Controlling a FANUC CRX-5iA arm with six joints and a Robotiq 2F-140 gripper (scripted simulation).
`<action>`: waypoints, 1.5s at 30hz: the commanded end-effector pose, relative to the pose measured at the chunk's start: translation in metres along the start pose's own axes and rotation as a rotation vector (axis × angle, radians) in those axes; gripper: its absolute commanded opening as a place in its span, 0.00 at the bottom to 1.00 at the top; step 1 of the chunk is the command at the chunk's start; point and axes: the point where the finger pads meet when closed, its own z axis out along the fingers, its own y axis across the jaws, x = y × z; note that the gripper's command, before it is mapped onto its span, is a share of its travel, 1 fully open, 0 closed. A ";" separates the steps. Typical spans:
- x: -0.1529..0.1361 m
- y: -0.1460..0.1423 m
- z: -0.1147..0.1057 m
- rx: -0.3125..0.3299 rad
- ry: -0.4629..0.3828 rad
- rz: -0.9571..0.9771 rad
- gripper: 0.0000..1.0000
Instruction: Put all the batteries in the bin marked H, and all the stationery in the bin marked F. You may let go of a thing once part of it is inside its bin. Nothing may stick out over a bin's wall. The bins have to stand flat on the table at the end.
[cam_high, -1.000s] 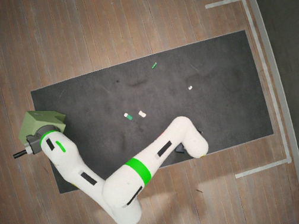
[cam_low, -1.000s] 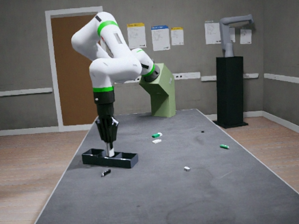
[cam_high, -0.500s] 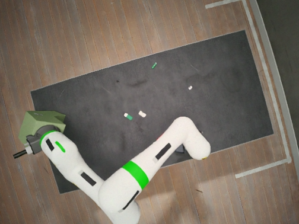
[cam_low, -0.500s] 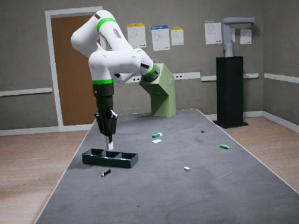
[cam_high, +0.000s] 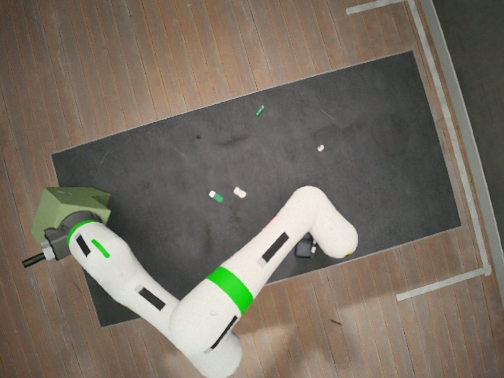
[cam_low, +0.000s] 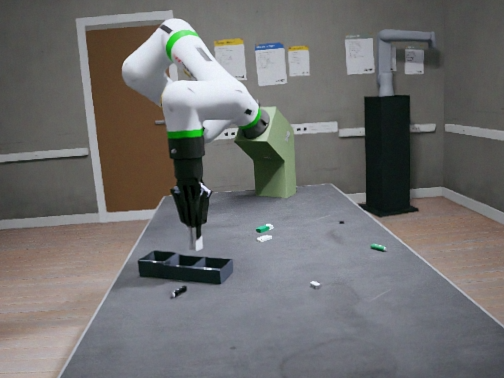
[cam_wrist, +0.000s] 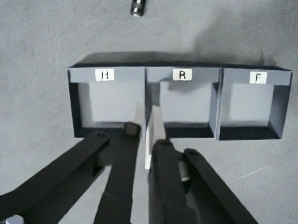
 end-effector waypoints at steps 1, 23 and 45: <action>-0.002 -0.013 0.000 -0.001 0.000 0.000 0.15; -0.010 -0.046 0.021 -0.001 0.000 0.000 0.15; -0.010 -0.046 0.059 -0.001 0.000 0.000 0.15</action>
